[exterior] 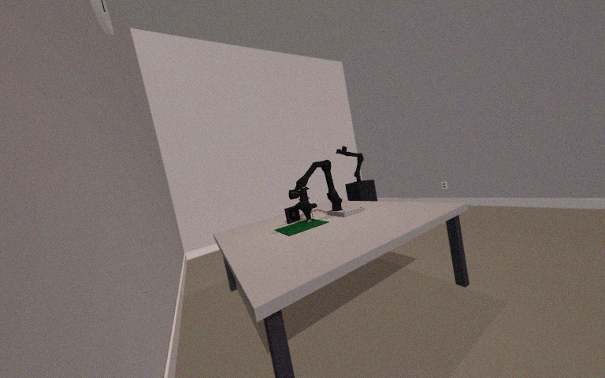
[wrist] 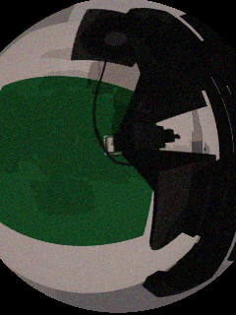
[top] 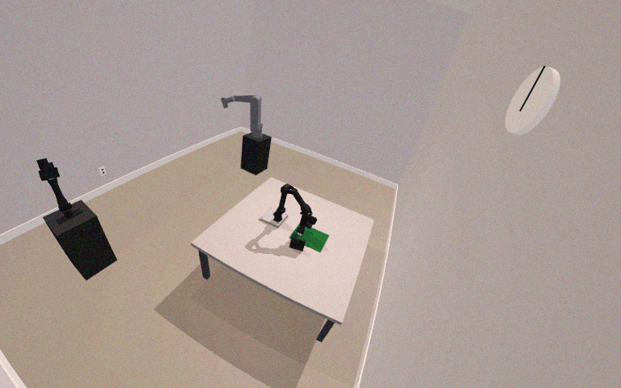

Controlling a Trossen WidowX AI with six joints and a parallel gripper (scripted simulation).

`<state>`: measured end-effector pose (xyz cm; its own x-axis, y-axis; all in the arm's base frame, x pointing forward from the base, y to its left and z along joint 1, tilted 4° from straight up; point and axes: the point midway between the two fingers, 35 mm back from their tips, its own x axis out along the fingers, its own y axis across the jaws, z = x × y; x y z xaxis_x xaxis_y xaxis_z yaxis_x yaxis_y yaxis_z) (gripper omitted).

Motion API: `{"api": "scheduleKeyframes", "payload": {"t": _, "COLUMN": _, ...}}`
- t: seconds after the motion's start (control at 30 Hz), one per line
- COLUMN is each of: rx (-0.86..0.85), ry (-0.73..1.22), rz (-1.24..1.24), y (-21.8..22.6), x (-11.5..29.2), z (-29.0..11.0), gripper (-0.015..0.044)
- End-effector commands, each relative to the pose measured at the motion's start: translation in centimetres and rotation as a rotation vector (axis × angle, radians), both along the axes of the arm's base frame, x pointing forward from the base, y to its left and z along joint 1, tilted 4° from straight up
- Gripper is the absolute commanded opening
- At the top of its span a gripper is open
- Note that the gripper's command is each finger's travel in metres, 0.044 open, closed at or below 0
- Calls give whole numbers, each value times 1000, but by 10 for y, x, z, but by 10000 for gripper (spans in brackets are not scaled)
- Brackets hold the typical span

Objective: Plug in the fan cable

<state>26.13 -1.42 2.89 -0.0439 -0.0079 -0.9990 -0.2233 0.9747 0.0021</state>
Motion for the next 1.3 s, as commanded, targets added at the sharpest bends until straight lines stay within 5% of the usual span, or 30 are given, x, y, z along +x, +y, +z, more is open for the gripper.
{"api": "scheduleKeyframes", "payload": {"t": 0.0, "rx": -3, "ry": 2, "rz": 0, "y": -1, "x": 0, "z": -1, "gripper": 0}}
{"api": "scheduleKeyframes", "payload": {"t": 1.27, "rx": -3, "ry": 2, "rz": 1, "y": -1, "x": -1, "z": -16, "gripper": 0}}
